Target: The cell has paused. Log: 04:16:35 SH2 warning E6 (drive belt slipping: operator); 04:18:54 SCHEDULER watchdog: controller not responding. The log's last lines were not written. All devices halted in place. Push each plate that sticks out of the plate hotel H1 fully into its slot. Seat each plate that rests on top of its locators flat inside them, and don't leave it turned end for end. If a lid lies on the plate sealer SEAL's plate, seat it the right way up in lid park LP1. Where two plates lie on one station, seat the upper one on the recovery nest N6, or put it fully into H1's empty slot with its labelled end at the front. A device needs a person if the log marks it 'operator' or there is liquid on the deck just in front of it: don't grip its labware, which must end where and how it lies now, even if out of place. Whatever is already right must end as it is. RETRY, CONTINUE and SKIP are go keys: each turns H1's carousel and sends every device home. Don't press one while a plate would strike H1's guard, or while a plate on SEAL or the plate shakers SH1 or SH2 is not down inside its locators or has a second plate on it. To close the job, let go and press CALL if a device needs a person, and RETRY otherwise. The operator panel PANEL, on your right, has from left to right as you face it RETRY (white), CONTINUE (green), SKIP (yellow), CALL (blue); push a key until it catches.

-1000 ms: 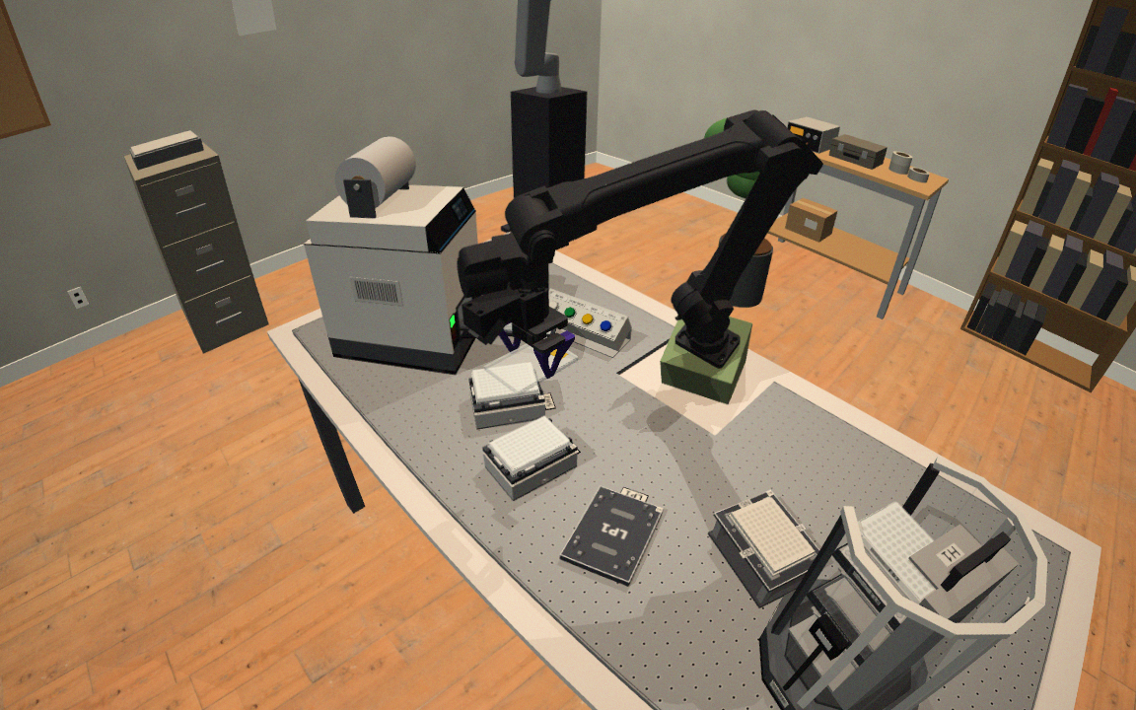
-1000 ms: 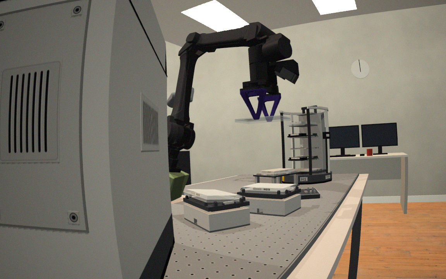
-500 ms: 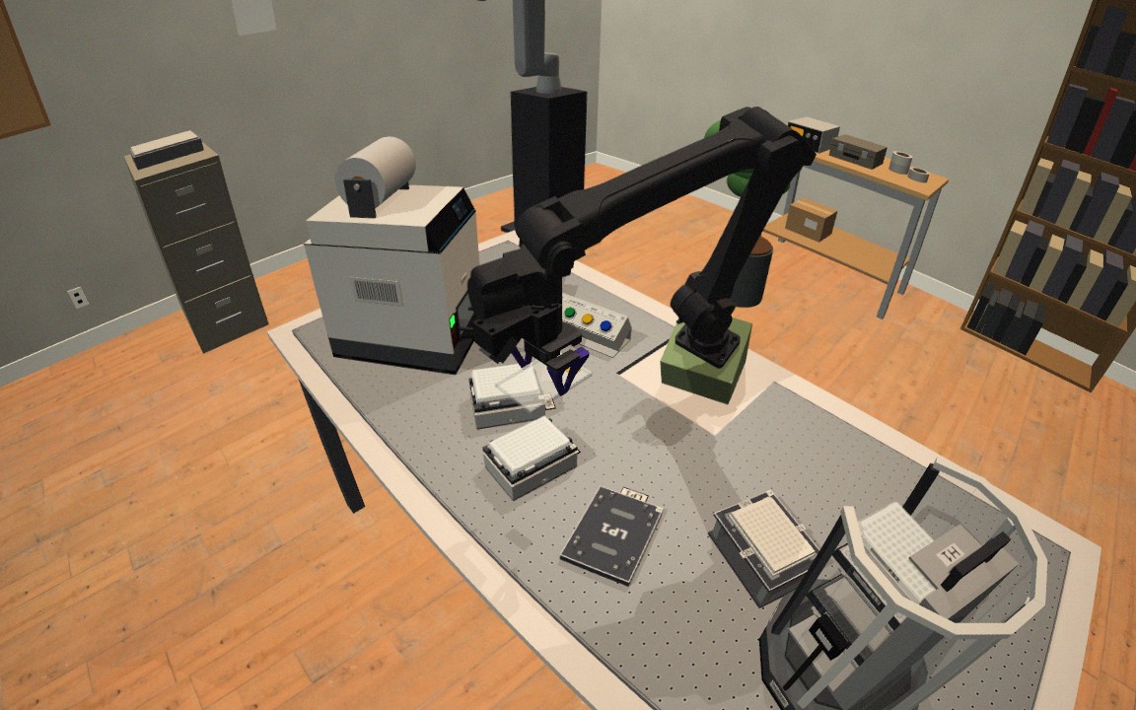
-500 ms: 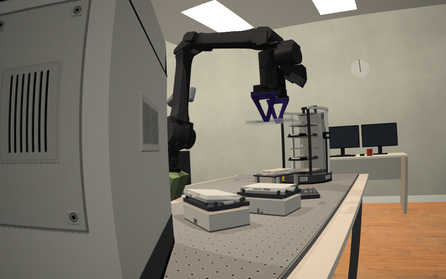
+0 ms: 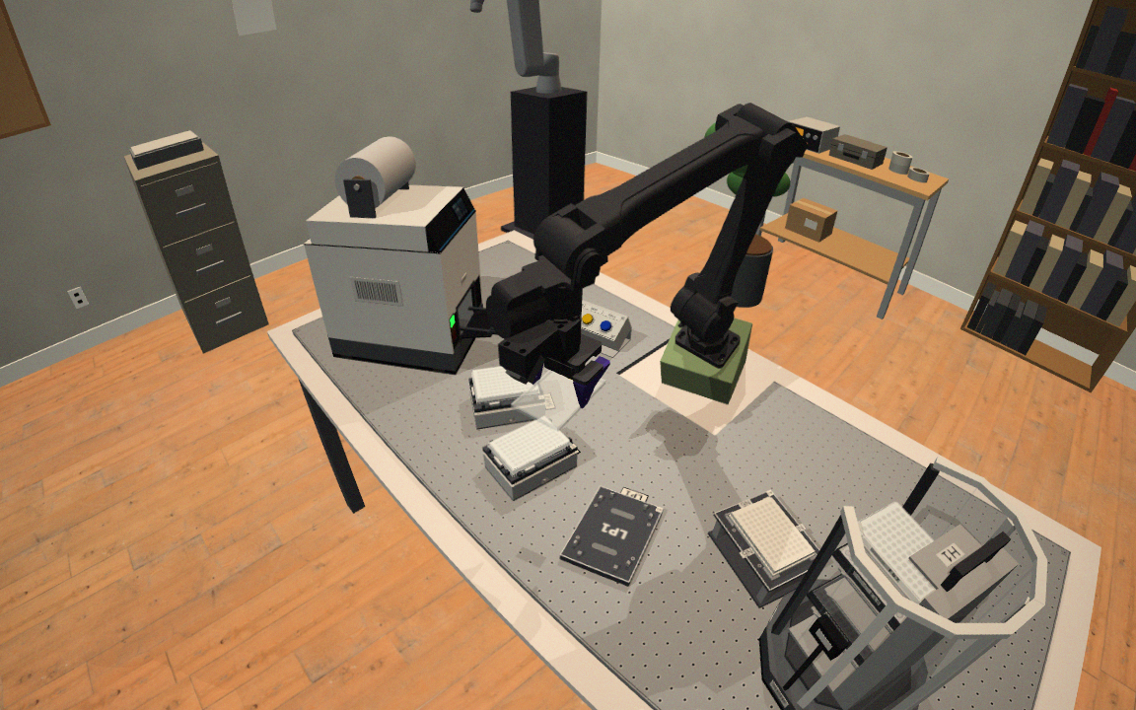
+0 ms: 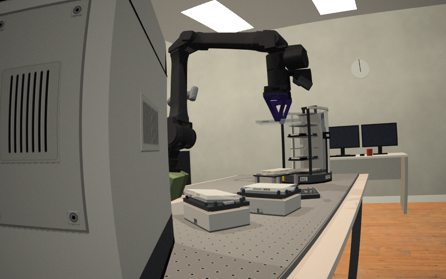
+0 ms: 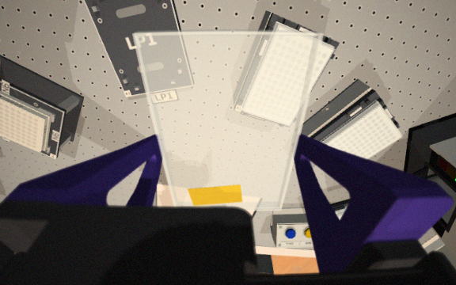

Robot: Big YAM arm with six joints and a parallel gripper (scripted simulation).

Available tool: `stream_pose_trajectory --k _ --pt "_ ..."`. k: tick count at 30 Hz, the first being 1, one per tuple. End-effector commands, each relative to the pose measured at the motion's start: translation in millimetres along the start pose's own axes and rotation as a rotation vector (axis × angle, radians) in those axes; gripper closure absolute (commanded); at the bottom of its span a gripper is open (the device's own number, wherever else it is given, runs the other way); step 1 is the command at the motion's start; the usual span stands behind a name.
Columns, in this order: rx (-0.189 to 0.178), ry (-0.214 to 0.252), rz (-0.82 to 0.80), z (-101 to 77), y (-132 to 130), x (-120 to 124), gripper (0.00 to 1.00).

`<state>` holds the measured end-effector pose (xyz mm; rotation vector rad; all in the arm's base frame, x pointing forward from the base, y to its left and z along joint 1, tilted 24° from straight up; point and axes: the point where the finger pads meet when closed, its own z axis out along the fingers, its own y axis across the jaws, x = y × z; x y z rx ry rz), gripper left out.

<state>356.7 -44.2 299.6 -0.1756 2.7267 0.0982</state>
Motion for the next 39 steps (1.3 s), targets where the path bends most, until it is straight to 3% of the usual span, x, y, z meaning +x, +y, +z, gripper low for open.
stream_pose_trajectory --k 1,8,14,26,39 --pt "0.014 -0.067 -0.137 -19.8 13 -18 0.16" --pt "0.004 -0.044 -0.110 -9.9 28 -23 0.16" --pt "0.010 -0.091 -0.114 -28.6 49 -33 0.16" --pt "-0.001 -0.065 -0.108 -17.7 83 -40 0.16" --pt "-0.009 -0.065 -0.105 -18.1 128 -47 0.16"
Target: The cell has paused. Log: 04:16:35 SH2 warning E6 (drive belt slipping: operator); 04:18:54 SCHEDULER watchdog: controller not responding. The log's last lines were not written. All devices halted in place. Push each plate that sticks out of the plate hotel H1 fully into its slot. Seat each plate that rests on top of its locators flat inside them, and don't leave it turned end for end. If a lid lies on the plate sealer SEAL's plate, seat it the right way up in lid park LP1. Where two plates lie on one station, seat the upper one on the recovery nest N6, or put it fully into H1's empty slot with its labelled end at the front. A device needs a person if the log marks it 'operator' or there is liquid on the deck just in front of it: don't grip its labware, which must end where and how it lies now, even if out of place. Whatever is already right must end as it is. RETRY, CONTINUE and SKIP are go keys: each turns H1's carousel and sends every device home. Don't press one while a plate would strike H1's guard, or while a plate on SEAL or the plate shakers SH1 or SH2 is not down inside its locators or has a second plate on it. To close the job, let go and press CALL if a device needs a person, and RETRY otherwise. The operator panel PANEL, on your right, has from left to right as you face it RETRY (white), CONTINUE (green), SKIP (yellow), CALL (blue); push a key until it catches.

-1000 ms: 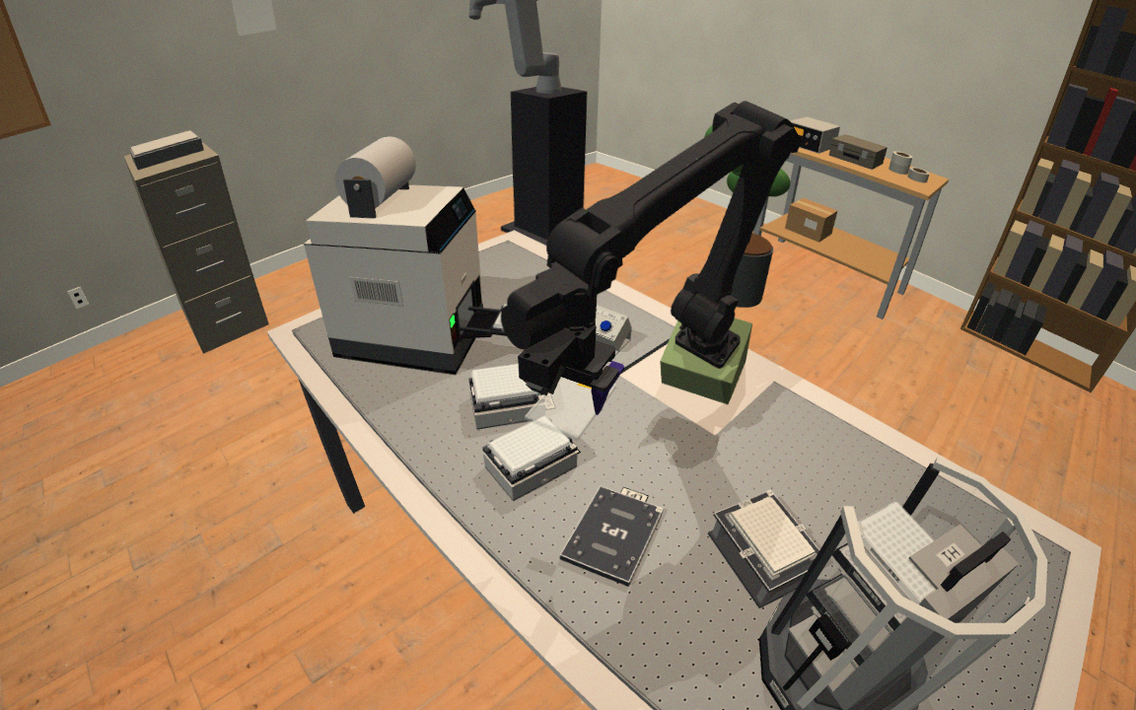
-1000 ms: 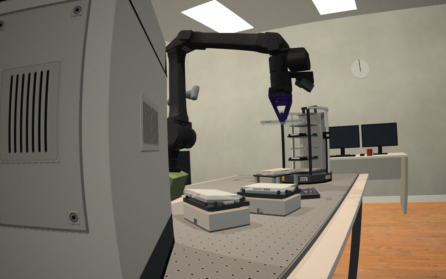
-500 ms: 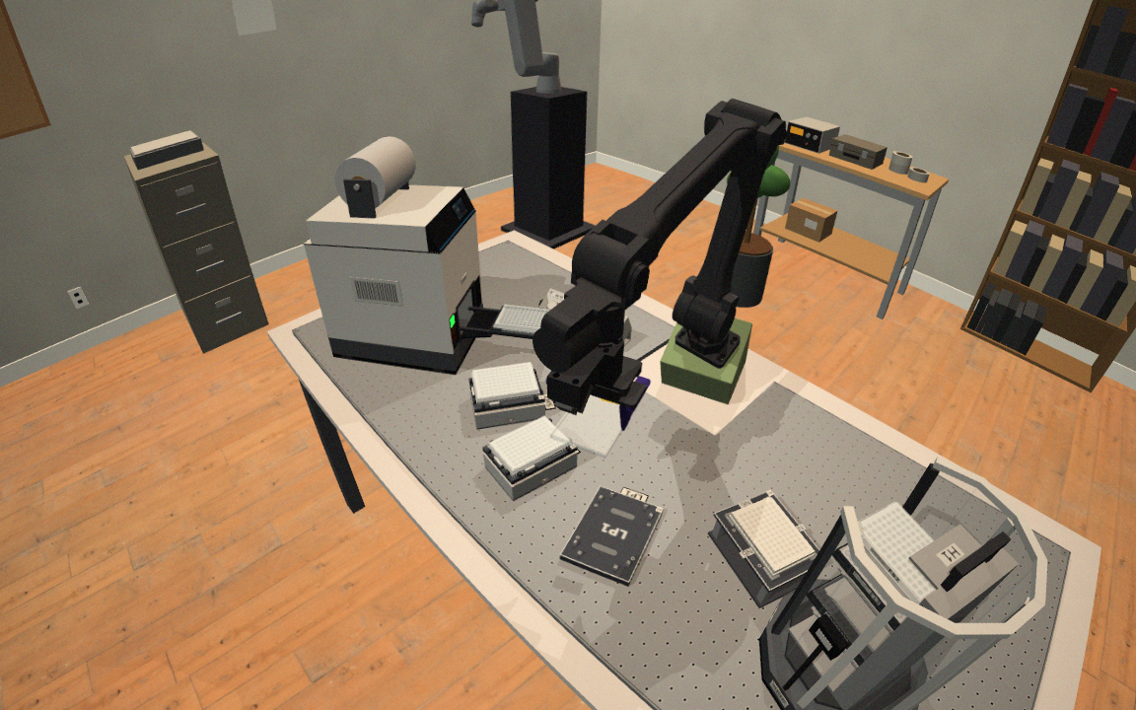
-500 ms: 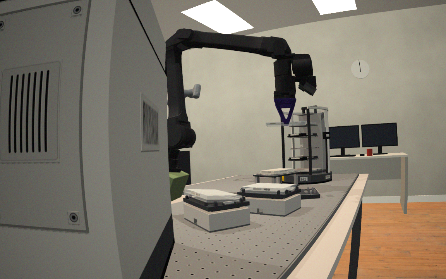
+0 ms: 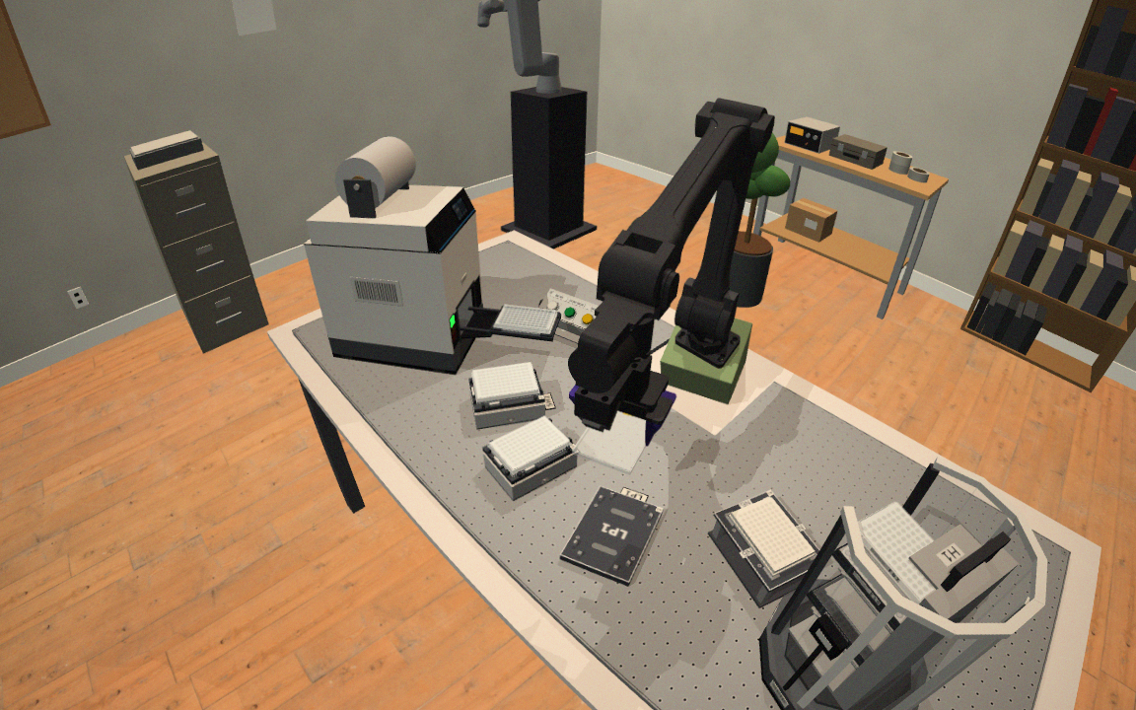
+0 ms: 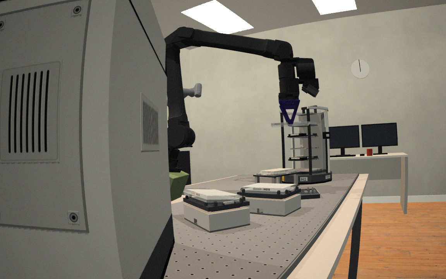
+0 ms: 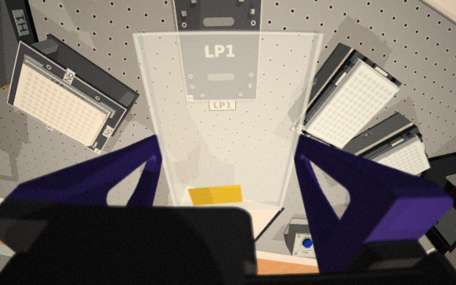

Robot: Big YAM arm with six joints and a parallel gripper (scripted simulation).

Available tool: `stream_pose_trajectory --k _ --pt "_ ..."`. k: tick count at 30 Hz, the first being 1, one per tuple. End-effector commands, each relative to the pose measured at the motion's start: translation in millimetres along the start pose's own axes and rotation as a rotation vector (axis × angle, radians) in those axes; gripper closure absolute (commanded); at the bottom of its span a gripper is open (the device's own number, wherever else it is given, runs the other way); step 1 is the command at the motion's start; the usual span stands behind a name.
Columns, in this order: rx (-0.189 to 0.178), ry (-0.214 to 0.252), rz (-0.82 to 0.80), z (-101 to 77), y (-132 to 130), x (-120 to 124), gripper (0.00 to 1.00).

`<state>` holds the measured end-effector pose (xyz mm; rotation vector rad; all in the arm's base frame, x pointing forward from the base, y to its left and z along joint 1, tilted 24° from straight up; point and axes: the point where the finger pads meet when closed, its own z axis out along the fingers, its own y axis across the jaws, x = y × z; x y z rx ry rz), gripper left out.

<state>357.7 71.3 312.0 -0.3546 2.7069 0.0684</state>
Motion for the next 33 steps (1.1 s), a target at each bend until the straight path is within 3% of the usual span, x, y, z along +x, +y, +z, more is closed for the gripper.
stream_pose_trajectory --k 1,5,33 --pt "0.001 -0.066 0.026 -17.9 9.1 -30.0 0.16" --pt "0.001 -0.066 -0.032 -17.9 15.4 -31.8 0.16" --pt "0.004 -0.071 -0.021 -20.0 11.1 -31.4 0.16"
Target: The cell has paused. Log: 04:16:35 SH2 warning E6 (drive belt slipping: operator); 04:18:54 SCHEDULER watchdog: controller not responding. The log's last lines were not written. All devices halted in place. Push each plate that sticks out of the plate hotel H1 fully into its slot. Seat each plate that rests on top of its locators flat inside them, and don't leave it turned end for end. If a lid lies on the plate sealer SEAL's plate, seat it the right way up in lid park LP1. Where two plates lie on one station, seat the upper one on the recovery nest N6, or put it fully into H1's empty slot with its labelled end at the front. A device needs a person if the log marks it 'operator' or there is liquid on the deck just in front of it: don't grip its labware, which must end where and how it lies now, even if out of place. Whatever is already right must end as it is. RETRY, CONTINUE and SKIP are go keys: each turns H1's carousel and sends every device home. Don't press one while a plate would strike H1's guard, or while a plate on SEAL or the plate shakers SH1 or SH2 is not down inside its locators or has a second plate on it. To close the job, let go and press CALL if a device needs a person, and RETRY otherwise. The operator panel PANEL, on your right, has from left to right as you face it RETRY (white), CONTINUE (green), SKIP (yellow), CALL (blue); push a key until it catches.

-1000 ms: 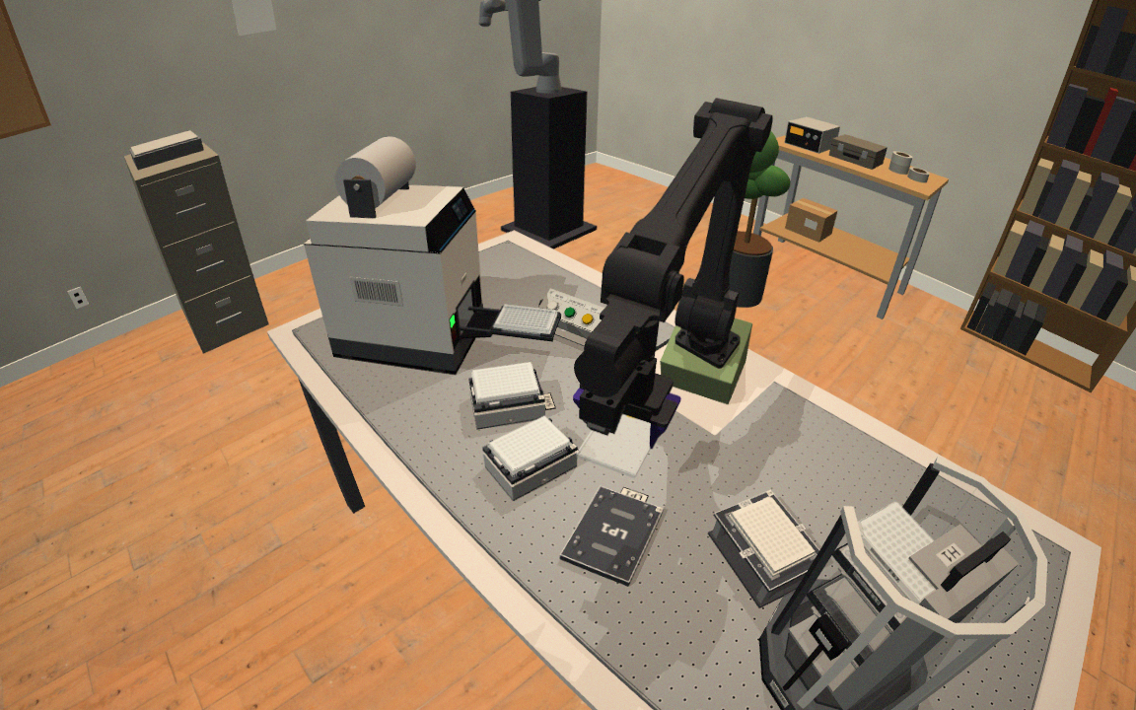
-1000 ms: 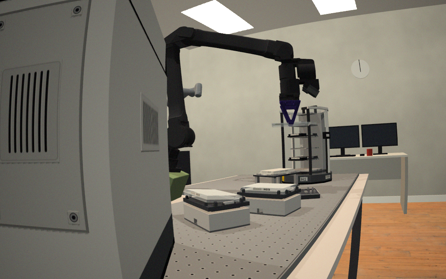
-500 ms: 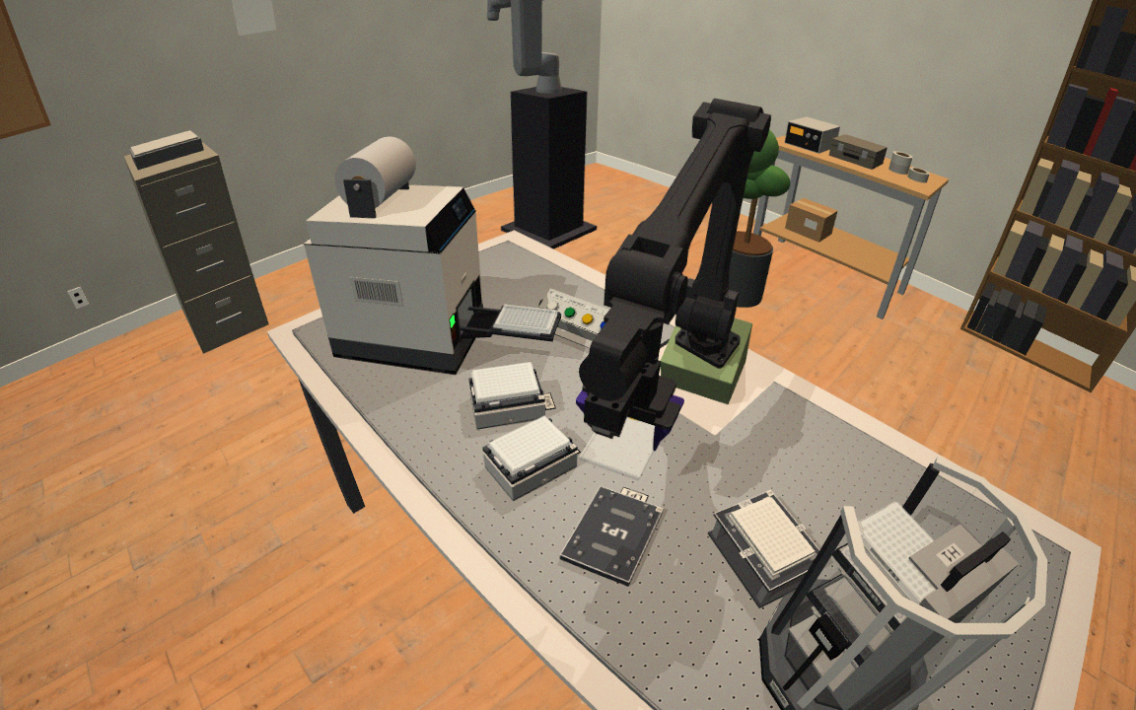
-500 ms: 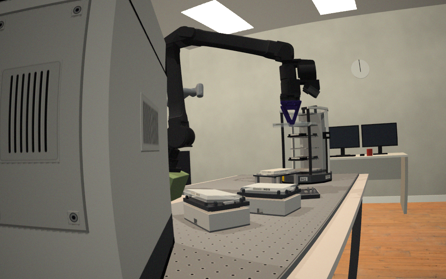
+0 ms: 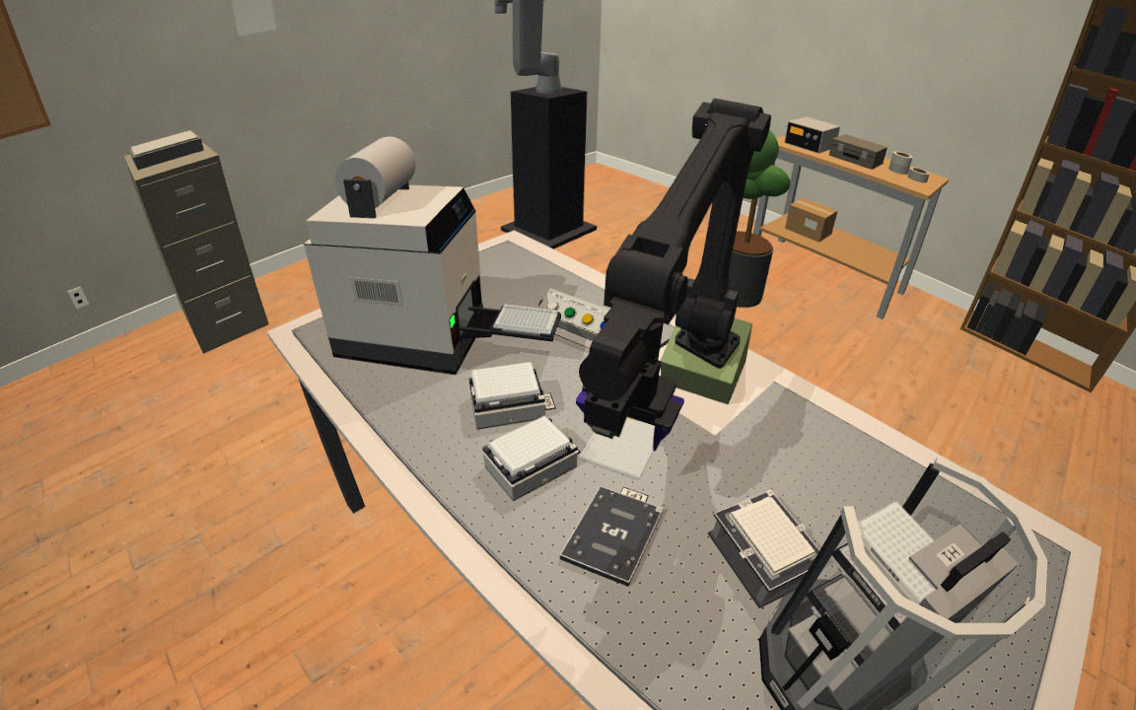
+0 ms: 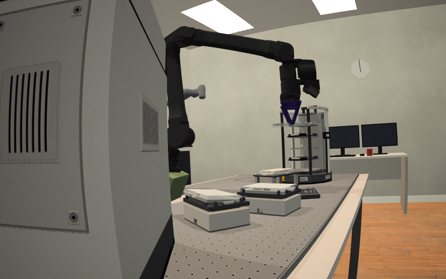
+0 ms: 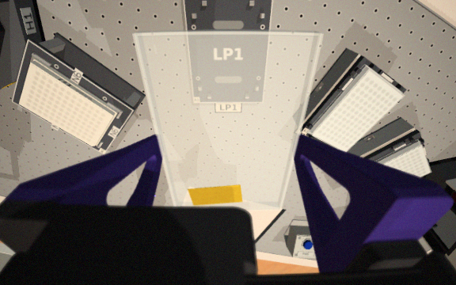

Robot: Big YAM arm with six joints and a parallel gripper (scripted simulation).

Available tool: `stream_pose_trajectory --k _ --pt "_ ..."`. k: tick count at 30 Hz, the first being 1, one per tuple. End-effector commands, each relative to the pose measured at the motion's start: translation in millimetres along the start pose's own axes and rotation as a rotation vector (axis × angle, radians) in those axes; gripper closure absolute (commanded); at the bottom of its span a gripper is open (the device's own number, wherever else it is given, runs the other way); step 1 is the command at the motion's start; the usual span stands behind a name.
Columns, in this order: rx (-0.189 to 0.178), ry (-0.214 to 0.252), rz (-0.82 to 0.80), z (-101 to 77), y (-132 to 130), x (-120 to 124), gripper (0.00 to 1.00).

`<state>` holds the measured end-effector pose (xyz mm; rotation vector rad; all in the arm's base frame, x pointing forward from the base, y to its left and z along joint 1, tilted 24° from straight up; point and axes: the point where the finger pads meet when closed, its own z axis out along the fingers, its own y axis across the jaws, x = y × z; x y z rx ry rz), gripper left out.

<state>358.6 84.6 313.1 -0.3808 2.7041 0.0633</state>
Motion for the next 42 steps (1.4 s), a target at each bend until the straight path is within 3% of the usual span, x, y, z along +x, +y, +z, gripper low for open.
stream_pose_trajectory --k 1,20,26,42 --pt "0.006 -0.072 -0.001 -20.7 -2 -27 0.16" --pt "0.006 -0.072 -0.001 -20.7 -2 -27 0.16" --pt "0.002 -0.008 -0.001 9.7 -1 -7 0.16" --pt "0.002 -0.008 -0.001 23.7 -2 -6 0.16"
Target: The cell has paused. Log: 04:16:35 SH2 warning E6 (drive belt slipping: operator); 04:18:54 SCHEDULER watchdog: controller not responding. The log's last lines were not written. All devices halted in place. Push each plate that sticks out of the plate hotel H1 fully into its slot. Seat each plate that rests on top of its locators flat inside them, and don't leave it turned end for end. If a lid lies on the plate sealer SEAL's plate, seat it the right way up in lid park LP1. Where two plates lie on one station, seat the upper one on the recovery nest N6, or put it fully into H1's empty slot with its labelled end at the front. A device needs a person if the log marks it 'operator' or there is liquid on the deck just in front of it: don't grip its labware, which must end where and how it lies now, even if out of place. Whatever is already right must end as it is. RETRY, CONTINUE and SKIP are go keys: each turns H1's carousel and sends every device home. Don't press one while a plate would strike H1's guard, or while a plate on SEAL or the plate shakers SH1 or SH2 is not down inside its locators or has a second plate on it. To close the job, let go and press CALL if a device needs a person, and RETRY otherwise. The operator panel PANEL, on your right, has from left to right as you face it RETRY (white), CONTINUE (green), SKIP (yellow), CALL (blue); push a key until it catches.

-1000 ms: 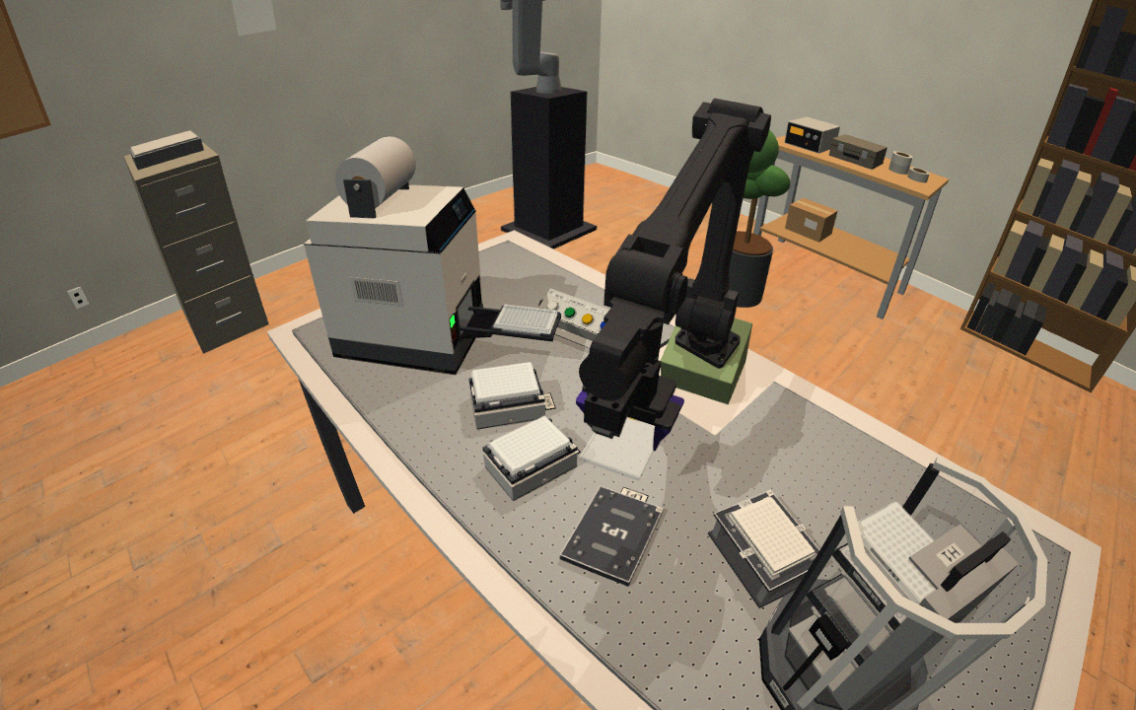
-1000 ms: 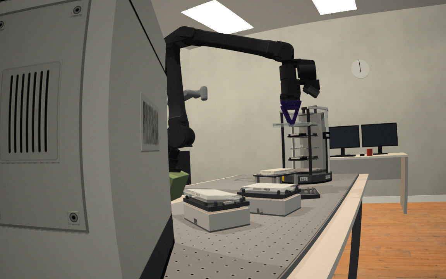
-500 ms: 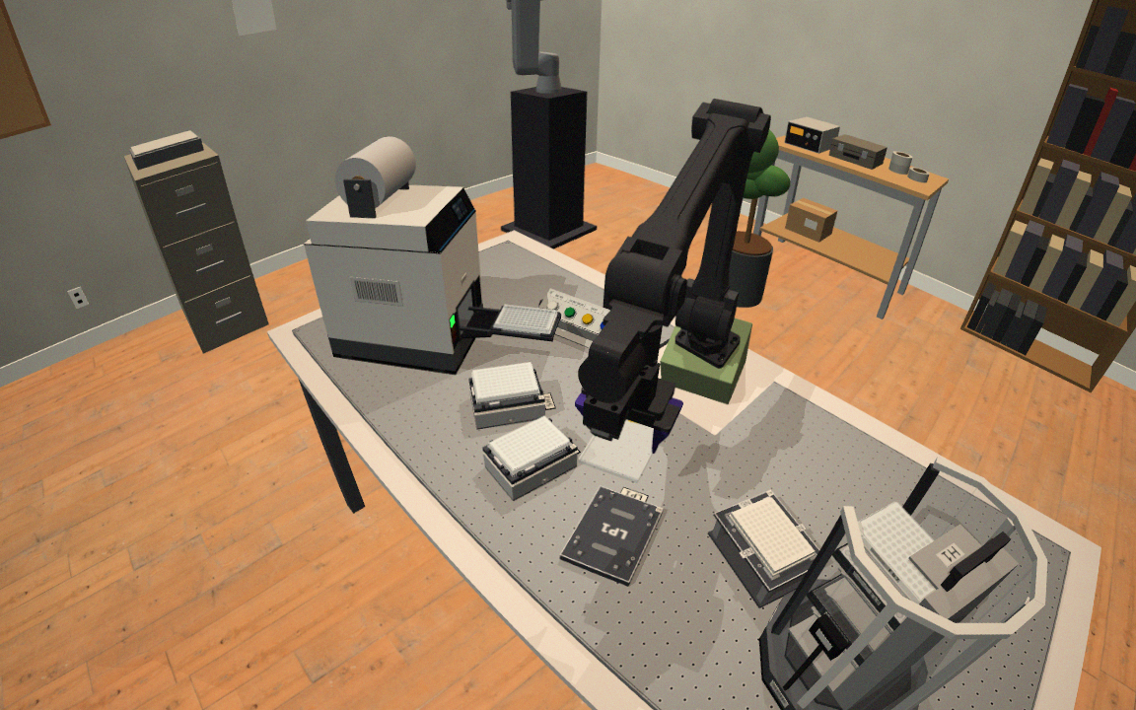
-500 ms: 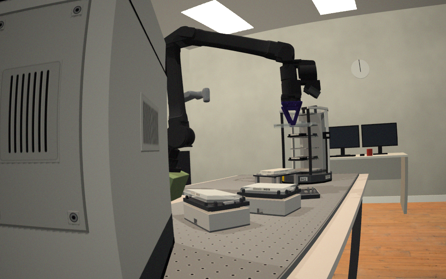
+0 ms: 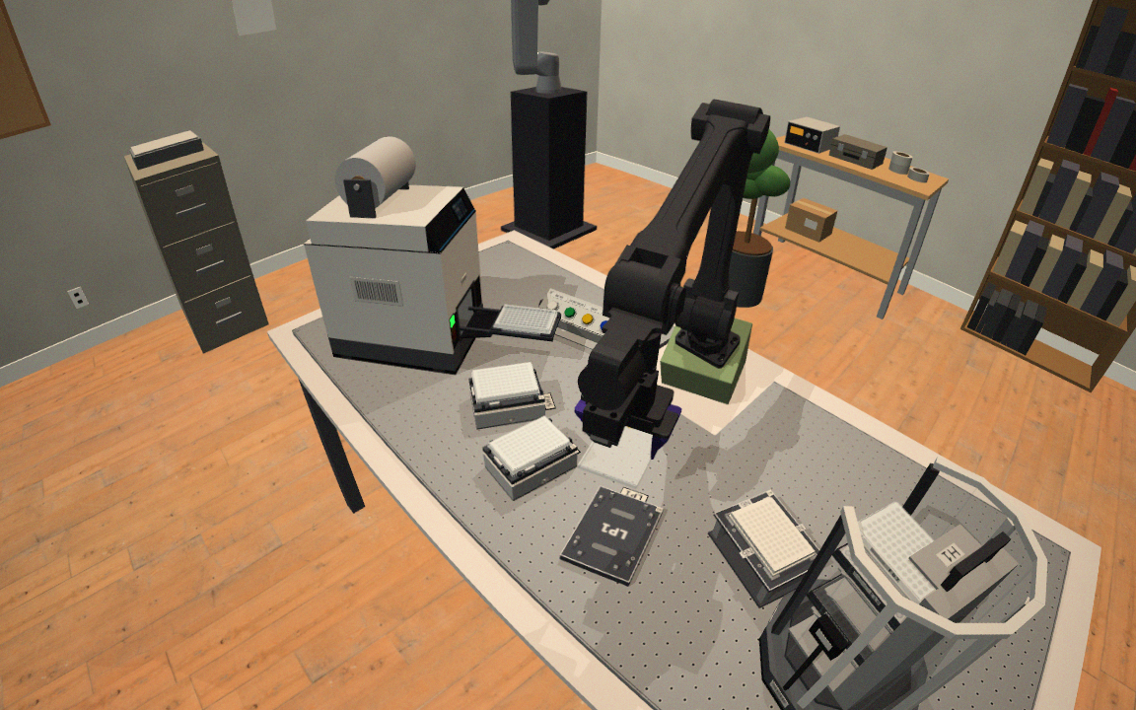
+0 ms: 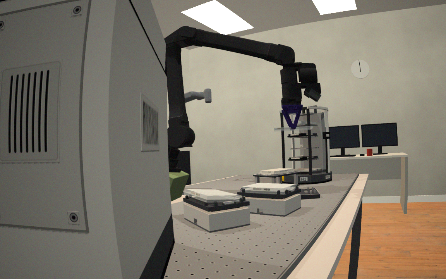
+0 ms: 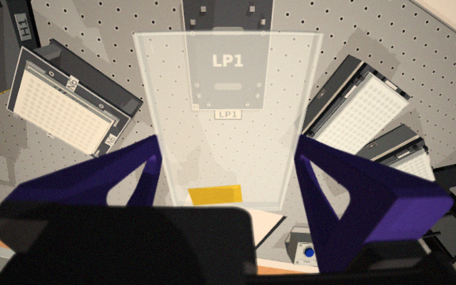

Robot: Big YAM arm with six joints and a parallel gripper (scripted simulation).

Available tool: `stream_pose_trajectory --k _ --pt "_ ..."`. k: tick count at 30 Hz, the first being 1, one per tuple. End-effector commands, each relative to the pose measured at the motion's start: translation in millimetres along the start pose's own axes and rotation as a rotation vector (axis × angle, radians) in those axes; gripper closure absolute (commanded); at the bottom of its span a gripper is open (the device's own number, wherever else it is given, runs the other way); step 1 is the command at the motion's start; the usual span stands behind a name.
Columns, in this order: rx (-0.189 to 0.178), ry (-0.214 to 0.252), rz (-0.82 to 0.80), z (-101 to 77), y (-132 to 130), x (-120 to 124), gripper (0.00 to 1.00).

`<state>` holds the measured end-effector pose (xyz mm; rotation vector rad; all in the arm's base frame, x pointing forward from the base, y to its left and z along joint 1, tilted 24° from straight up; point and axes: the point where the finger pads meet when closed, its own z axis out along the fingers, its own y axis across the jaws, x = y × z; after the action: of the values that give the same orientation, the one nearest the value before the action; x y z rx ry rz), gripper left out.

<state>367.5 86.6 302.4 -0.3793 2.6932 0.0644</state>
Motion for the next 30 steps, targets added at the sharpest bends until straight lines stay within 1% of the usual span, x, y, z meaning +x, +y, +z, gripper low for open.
stream_pose_trajectory --k 1,10,13,15,24,30 --pt "0.002 0.003 -0.001 11.2 -1 -2 0.16" --pt "0.002 0.002 -0.001 19.8 -1 -1 0.16" --pt "0.002 -0.003 -0.001 18.6 -1 -1 0.16" --pt "0.002 0.004 -0.001 23.3 -1 -1 0.16" --pt "0.001 0.004 -0.001 32.3 -1 0 0.16" --pt "0.002 -0.005 -0.001 33.1 0 0 0.16"
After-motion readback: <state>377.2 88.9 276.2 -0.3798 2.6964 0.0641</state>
